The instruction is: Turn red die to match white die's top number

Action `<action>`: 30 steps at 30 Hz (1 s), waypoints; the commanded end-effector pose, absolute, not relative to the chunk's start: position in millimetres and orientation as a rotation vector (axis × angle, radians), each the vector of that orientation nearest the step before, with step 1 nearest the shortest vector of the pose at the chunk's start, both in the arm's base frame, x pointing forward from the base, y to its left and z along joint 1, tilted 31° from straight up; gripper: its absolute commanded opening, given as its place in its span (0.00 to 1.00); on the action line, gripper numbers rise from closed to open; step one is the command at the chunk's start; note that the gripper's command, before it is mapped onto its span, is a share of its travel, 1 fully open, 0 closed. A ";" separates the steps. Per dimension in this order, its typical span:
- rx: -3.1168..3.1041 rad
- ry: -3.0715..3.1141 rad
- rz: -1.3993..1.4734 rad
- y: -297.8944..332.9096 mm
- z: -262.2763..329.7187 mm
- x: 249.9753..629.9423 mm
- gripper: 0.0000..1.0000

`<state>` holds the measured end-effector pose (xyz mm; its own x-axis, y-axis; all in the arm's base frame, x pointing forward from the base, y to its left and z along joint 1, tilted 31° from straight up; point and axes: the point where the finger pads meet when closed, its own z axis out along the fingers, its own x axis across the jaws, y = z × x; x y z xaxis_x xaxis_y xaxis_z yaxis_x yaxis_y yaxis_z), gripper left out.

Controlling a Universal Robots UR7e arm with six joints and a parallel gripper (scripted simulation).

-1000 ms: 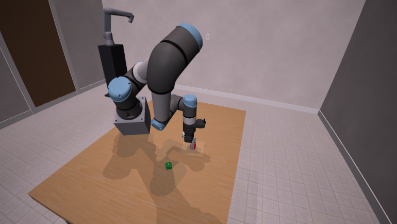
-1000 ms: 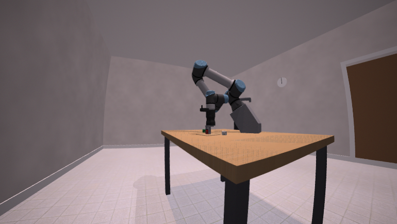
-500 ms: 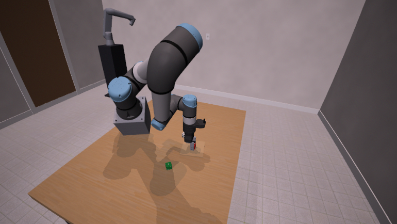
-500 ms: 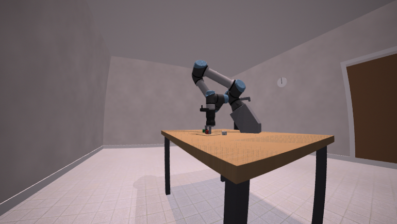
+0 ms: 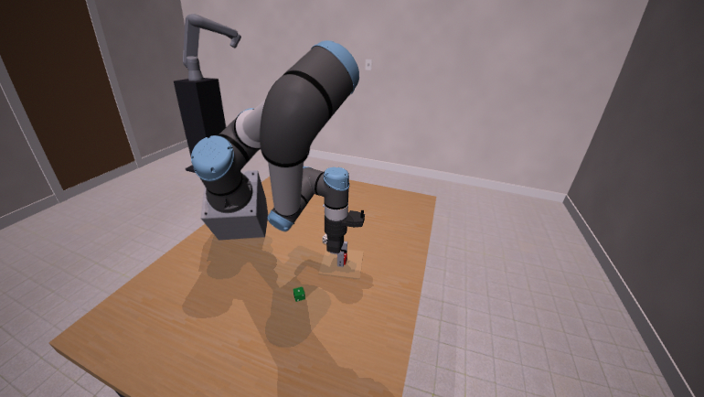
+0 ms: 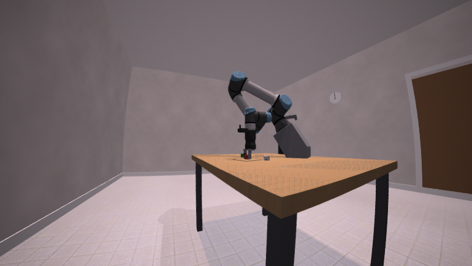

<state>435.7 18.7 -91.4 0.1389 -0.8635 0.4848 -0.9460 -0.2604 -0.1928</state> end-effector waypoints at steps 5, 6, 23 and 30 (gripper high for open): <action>2.245 -1.804 0.776 21.9 -85.2 433.9 0.87; 2.245 -1.804 0.776 22.7 -83.5 433.3 0.87; 2.245 -1.804 0.776 44.0 -41.4 418.8 0.87; 2.245 -1.804 0.776 52.9 -23.9 412.8 0.87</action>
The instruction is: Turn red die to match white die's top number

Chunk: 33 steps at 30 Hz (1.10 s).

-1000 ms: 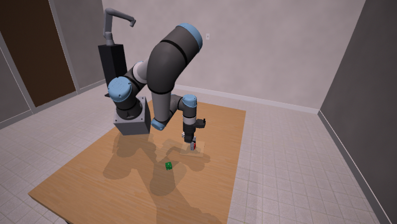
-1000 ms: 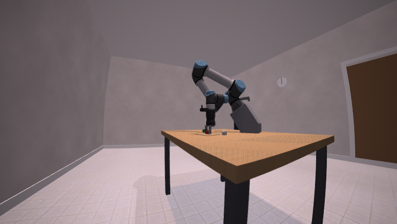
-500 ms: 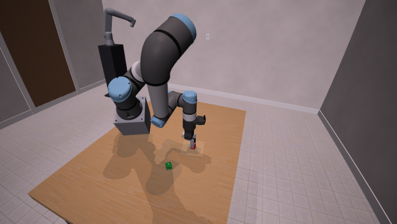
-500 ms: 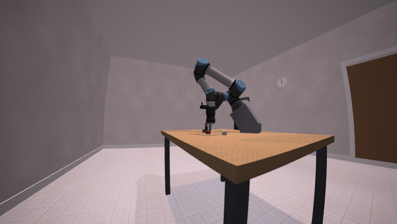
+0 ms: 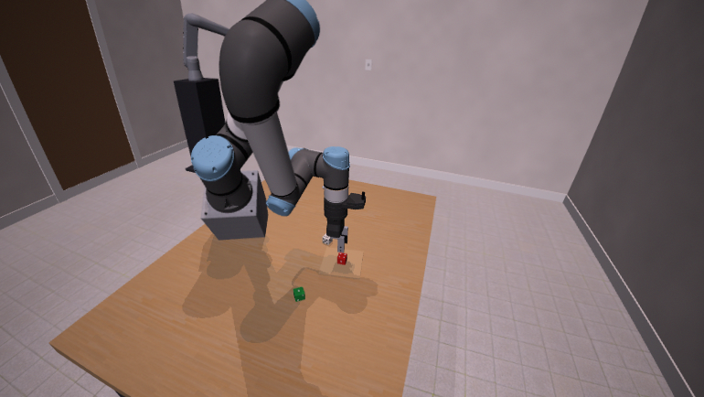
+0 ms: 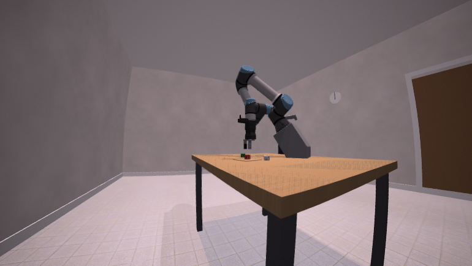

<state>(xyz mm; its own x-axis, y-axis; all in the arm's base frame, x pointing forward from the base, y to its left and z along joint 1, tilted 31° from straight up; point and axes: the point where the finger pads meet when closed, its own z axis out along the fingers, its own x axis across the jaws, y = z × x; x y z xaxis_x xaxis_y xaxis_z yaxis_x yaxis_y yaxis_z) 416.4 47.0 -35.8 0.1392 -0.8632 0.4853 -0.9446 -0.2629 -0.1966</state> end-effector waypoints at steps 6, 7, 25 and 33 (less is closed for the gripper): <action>2.245 -1.804 0.776 56.0 -17.9 410.7 0.87; 2.245 -1.804 0.776 56.5 -16.9 410.4 0.87; 2.245 -1.804 0.776 57.6 -14.7 409.6 1.00; 2.245 -1.804 0.776 57.6 -14.7 409.6 1.00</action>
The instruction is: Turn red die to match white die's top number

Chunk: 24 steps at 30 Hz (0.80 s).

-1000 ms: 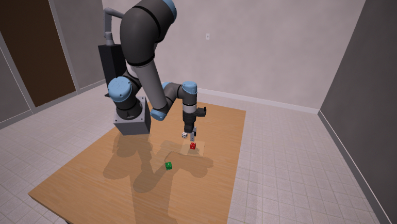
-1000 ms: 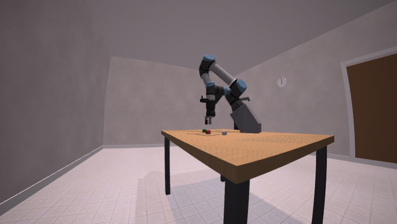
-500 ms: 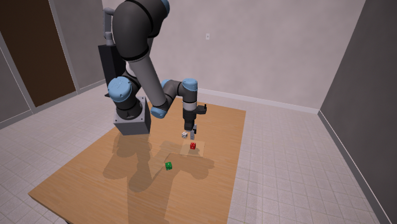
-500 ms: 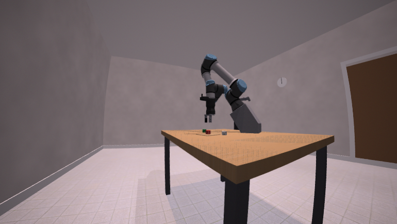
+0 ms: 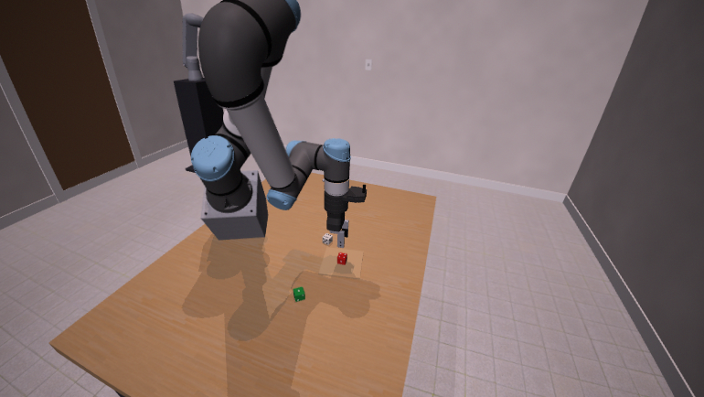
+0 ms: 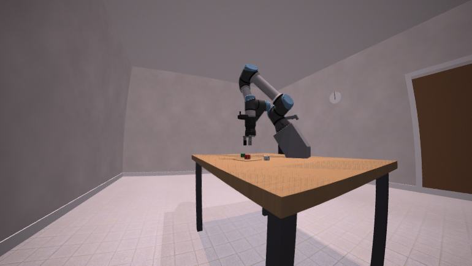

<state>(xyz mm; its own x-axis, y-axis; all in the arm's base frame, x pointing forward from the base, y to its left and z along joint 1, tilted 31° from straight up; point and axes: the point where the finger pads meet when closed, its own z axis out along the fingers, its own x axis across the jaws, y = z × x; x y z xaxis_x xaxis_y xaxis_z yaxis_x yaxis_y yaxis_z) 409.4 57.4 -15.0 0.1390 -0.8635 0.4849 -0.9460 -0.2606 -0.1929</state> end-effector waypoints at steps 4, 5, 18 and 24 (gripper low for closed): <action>2.246 -1.803 0.776 57.6 -14.7 409.6 1.00; 2.246 -1.803 0.776 57.6 -14.7 409.6 1.00; 2.329 -1.650 0.754 59.0 -15.1 411.1 1.00; 2.390 -1.522 0.734 60.2 -15.5 412.2 1.00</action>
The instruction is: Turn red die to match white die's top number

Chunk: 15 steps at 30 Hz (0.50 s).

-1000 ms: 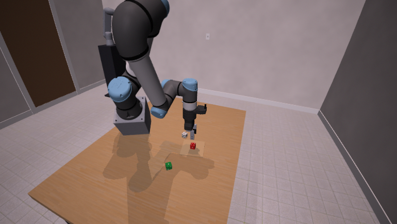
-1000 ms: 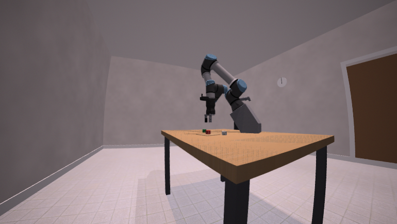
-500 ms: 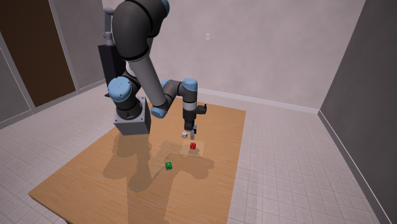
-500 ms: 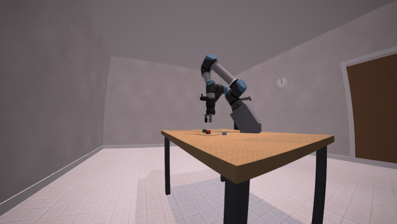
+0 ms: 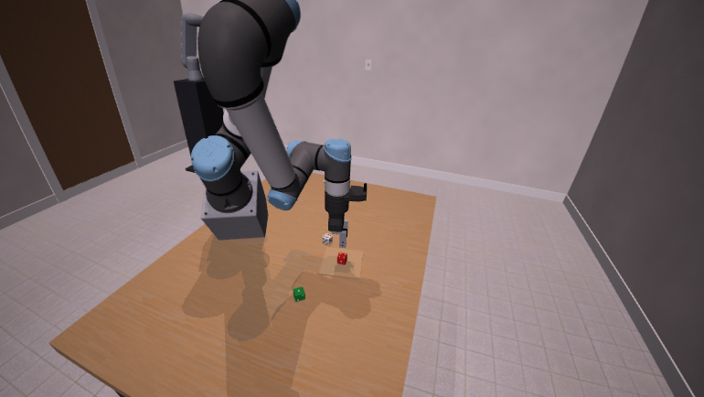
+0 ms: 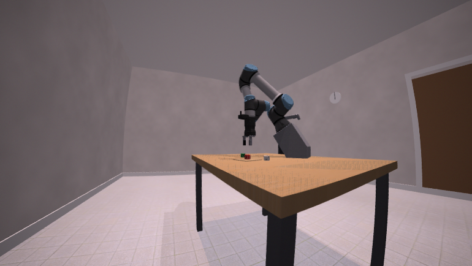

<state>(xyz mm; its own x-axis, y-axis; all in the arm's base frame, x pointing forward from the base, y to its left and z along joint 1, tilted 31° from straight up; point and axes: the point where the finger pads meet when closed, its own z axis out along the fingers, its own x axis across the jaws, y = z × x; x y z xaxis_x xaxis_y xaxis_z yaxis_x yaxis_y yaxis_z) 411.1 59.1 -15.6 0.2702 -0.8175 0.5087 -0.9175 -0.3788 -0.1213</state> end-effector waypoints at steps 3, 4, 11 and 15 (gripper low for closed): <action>2.442 -1.399 0.713 61.1 -15.9 412.9 1.00; 2.460 -1.354 0.705 61.4 -16.0 413.1 1.00; 2.545 -1.098 0.659 62.8 -16.7 413.9 1.00; 2.575 -0.987 0.638 63.2 -17.0 414.0 1.00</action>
